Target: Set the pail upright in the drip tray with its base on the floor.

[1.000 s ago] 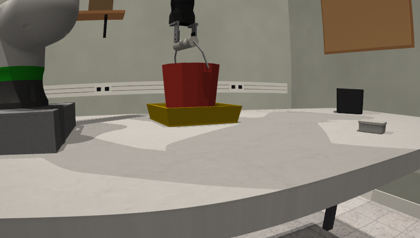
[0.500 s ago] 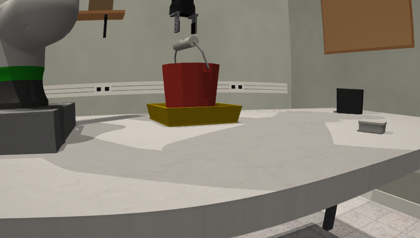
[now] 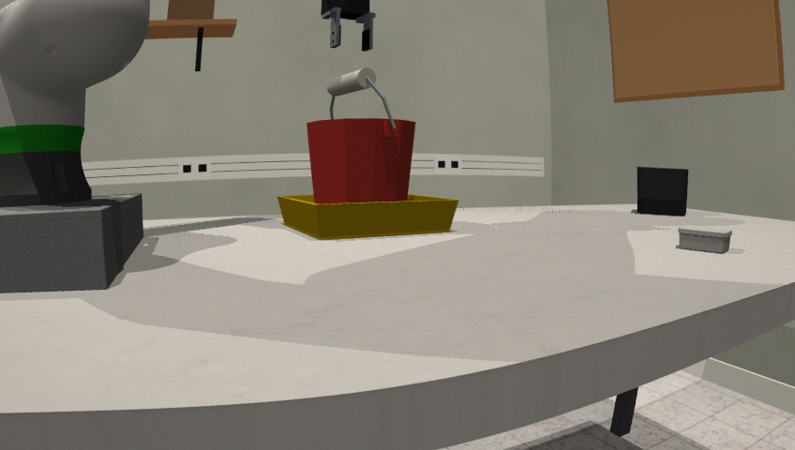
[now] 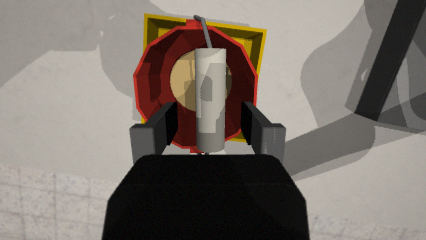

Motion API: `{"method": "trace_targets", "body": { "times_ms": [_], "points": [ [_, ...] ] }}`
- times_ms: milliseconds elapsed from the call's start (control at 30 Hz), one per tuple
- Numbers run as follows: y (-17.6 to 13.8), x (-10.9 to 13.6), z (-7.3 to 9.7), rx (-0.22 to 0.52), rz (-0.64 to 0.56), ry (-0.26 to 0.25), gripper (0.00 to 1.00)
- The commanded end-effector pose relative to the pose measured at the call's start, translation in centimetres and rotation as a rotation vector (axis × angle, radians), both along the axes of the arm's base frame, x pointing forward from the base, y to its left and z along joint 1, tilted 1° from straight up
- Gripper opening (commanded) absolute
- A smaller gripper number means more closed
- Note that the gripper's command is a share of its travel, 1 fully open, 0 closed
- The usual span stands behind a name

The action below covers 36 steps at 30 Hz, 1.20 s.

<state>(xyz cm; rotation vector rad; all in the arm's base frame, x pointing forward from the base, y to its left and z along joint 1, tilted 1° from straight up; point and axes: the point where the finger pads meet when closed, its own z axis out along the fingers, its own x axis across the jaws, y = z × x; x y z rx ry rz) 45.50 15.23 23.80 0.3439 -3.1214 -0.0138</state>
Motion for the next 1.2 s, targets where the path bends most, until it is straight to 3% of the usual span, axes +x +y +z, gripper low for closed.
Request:
{"method": "trace_targets", "body": {
  "times_ms": [0, 1167],
  "points": [
    [-0.01, 0.04, 0.37, 0.0, 0.0, -0.002, 1.0],
    [-0.01, 0.04, 0.7, 0.0, 0.0, -0.002, 1.0]
  ]
}}
